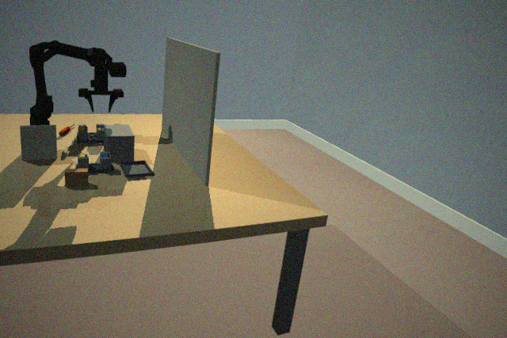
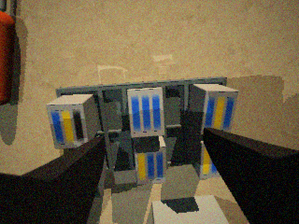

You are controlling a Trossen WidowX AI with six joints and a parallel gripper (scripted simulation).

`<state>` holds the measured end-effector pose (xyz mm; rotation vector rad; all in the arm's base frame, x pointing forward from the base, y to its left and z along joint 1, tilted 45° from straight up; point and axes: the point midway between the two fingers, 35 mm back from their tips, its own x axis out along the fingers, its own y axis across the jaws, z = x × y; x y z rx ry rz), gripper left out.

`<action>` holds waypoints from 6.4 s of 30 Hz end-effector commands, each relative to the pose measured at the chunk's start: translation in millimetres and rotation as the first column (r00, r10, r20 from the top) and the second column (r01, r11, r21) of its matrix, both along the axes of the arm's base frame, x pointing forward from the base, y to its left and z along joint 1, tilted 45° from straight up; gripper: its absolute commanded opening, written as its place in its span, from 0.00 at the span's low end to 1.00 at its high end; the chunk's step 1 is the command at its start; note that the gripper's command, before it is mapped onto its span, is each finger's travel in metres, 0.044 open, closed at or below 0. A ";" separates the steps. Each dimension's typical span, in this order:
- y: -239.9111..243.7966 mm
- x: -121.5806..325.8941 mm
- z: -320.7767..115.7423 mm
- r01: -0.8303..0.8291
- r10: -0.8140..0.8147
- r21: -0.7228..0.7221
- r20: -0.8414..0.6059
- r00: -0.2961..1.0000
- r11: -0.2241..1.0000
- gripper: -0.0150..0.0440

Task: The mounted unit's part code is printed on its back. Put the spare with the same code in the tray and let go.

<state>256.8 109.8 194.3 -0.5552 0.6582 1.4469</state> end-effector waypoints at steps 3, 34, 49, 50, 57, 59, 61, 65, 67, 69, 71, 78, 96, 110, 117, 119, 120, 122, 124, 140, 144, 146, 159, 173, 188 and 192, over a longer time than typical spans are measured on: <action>9.9 -2.3 -10.1 0.001 -0.001 0.005 -0.008 1.000 1.000 0.76; 38.5 0.9 -41.7 0.000 0.000 0.000 -0.007 1.000 1.000 0.76; 55.9 -0.5 -58.1 0.000 0.000 0.004 -0.007 1.000 1.000 0.76; 57.0 -0.7 -59.1 0.000 0.000 0.004 -0.007 1.000 1.000 0.76; 65.0 -2.2 -66.2 0.001 -0.001 0.008 -0.007 1.000 1.000 0.76; 65.7 -2.4 -66.9 0.001 -0.001 0.008 -0.007 1.000 1.000 0.76; 65.7 -2.4 -66.9 0.001 -0.001 0.008 -0.007 1.000 1.000 0.76; 65.7 -2.4 -66.9 0.001 -0.001 0.008 -0.007 1.000 1.000 0.76; 65.7 -2.4 -66.9 0.001 -0.001 0.008 -0.007 1.000 1.000 0.76; 65.9 -2.1 -65.6 -0.004 0.004 0.011 -0.002 1.000 1.000 0.67; 65.9 -2.1 -65.6 -0.004 0.004 0.011 -0.002 1.000 1.000 0.58; 65.9 -2.1 -65.6 -0.004 0.004 0.011 -0.002 1.000 1.000 0.44; 45.6 0.8 -48.1 -0.003 0.003 0.003 -0.004 1.000 1.000 0.25; 8.4 -2.4 -11.6 0.001 -0.001 0.004 -0.008 1.000 1.000 0.25; -4.4 -1.2 0.4 0.003 -0.003 -0.001 -0.014 1.000 1.000 0.25; -10.7 -1.1 7.3 0.002 -0.002 -0.001 -0.013 1.000 1.000 0.25; -13.8 -1.1 10.9 0.002 -0.002 0.000 -0.012 1.000 1.000 0.25; -19.9 -1.4 18.0 0.001 -0.001 0.000 -0.011 1.000 1.000 0.25; -25.4 -1.9 24.5 0.001 -0.001 0.002 -0.010 1.000 1.000 0.25; -70.1 42.3 -2.9 0.024 -0.025 -0.027 -0.014 1.000 0.999 0.25; -86.9 55.3 -15.3 0.031 -0.032 -0.035 -0.017 0.999 0.999 0.25; -95.6 61.2 -21.9 0.034 -0.035 -0.038 -0.018 0.999 0.999 0.25; -154.2 90.6 -69.4 0.034 -0.035 -0.056 -0.017 0.999 0.998 0.25; -219.8 102.2 -130.6 0.026 -0.027 -0.059 -0.017 0.999 0.998 0.25; -285.2 90.1 -205.1 0.013 -0.014 -0.044 -0.013 1.000 0.999 0.25; -300.6 82.8 -226.1 0.009 -0.010 -0.036 -0.011 1.000 0.999 0.25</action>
